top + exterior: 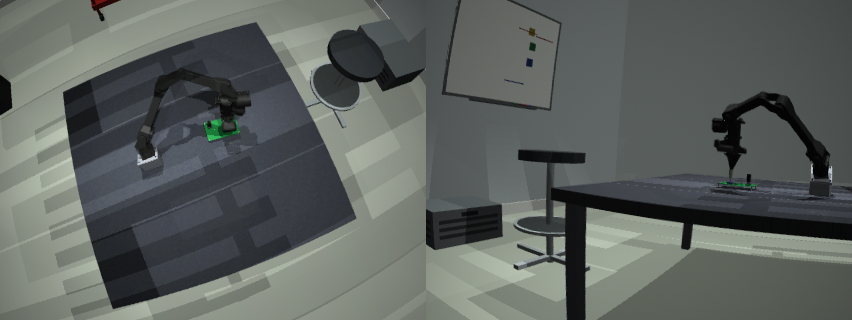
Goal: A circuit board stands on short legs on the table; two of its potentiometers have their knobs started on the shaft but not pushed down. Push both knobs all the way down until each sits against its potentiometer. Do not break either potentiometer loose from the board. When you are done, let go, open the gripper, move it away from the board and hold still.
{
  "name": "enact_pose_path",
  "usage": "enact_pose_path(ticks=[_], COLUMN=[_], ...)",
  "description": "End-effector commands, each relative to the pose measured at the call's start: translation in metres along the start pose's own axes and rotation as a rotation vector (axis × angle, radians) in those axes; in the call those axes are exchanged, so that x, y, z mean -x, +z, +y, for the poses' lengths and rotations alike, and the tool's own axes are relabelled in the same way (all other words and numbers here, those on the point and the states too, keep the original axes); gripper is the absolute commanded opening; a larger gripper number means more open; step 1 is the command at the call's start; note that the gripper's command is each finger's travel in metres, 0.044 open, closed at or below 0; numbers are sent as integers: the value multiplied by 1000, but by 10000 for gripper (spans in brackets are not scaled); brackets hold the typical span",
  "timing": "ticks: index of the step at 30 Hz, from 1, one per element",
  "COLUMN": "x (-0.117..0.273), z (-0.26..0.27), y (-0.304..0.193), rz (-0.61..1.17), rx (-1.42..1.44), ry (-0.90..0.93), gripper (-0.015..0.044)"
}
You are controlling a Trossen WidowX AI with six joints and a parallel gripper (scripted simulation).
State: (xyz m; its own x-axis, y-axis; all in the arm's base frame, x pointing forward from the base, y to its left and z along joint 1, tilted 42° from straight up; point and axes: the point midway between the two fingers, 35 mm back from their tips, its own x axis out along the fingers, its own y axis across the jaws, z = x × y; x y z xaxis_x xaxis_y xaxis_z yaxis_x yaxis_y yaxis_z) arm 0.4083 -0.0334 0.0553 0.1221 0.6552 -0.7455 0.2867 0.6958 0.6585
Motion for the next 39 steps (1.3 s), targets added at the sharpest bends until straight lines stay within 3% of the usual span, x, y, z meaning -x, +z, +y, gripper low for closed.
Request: enact_pose_path(ticks=[1, 39], x=[-13, -22], z=[4, 4], y=[1, 1], rz=[12, 12], rx=[11, 11], ry=[3, 3], gripper=[0, 0])
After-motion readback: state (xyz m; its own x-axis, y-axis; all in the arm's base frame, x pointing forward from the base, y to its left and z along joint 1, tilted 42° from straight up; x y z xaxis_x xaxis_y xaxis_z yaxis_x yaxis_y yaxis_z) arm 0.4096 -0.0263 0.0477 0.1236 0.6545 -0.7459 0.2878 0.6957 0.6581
